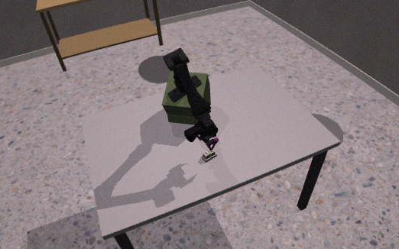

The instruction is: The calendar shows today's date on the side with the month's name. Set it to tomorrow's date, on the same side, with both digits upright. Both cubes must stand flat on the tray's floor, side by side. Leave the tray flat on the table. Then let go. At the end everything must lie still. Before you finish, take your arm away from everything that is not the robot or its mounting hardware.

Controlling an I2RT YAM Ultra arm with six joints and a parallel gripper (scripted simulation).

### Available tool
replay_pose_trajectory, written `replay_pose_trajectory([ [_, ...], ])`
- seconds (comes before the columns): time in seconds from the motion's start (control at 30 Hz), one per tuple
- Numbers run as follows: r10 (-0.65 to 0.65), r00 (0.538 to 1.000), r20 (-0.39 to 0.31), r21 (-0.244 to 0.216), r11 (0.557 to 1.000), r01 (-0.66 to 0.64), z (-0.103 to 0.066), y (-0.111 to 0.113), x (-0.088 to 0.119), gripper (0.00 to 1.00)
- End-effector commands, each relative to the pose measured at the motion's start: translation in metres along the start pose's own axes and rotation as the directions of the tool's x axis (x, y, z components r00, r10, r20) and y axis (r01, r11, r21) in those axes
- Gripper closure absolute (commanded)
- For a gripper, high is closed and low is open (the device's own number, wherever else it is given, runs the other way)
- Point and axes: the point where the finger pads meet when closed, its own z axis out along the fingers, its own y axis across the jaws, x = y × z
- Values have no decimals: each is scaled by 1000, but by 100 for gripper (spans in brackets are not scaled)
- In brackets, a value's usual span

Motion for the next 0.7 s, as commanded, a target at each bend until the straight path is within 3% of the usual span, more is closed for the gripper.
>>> replay_pose_trajectory([
  [0.0, 0, 1000, 8, 2, 1000, 0, -3, 0, -2, 0],
  [0.67, 0, 1000, 8, 2, 1000, 0, -6, 0, -2, 0],
])
